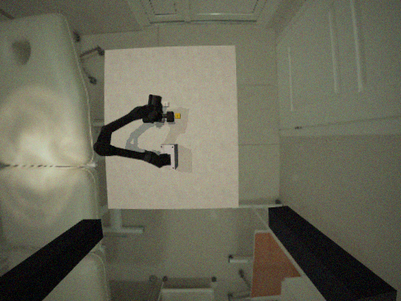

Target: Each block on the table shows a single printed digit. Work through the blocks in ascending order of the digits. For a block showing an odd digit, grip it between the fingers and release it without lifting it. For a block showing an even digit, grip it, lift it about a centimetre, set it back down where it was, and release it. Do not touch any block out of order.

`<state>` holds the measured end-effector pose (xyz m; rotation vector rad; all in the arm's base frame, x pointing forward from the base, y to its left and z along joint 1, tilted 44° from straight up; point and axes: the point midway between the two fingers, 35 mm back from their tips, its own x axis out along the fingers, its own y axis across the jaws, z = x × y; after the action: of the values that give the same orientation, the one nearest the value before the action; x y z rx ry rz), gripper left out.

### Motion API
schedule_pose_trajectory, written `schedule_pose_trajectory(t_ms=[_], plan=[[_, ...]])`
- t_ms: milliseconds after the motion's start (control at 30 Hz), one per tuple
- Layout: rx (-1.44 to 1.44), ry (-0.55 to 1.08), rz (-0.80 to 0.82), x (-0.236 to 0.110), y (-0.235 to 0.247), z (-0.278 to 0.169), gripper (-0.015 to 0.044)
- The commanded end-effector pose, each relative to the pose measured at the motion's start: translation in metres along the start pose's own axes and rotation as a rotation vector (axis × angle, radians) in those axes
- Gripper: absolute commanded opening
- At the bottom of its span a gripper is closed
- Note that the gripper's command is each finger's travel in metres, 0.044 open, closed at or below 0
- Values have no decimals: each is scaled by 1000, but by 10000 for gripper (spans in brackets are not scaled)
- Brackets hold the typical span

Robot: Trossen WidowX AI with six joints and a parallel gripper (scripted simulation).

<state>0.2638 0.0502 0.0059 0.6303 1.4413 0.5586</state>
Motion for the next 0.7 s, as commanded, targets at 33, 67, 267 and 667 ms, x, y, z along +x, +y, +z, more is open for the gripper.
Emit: schedule_pose_trajectory(t_ms=[33, 67, 267, 667], plan=[[8, 3, 5, 6, 0, -2, 400], [8, 3, 5, 6, 0, -2, 374], [8, 3, 5, 6, 0, -2, 216], [8, 3, 5, 6, 0, -2, 120]])
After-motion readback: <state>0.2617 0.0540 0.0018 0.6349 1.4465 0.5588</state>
